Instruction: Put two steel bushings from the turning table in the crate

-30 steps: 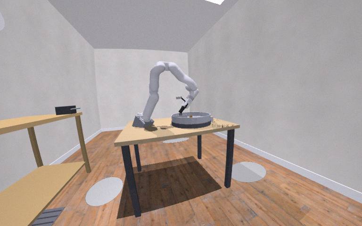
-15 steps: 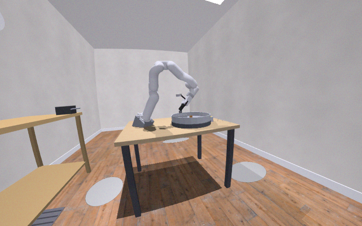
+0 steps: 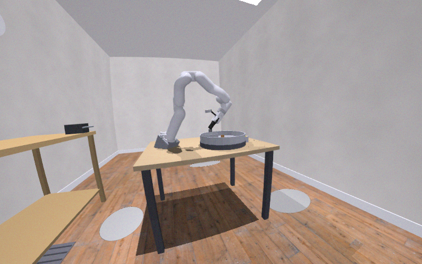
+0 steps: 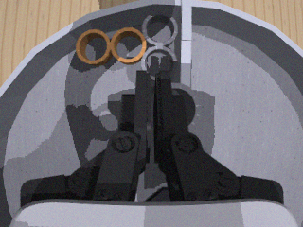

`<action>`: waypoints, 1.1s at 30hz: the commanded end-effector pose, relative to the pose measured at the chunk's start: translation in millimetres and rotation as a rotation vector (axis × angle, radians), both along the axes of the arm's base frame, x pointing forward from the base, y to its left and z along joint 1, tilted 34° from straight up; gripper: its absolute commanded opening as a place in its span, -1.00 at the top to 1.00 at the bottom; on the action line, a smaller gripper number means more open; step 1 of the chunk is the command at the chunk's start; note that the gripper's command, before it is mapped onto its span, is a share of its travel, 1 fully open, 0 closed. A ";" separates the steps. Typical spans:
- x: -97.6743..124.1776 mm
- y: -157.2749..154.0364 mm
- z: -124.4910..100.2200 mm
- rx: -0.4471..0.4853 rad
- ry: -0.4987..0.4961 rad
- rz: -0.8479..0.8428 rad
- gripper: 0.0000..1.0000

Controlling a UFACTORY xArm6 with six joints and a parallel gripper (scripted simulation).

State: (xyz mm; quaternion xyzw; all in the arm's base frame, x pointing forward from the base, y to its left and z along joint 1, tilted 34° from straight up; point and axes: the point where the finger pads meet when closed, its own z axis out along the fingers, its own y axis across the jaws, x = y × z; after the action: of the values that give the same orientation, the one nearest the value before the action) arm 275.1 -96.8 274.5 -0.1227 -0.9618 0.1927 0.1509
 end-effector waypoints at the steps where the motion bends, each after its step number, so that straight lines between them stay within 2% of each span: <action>1: 6.7 11.5 -2.6 0.000 -0.003 0.001 1.00; 4: 15.2 27.4 -7.6 0.000 -0.003 0.001 1.00; 6: 15.2 27.4 -7.6 0.000 -0.003 0.001 1.00; 21: 73.3 135.8 -41.8 0.000 -0.003 0.001 1.00; 23: 73.3 135.8 -41.8 0.000 -0.003 0.001 1.00; 25: 85.7 158.8 -49.0 0.000 -0.003 0.001 1.00; 33: 113.7 210.9 -65.4 0.000 -0.003 0.001 1.00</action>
State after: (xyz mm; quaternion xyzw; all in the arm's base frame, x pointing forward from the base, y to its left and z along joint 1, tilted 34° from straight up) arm 370.7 85.8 216.7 -0.1219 -0.9625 0.1916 0.1484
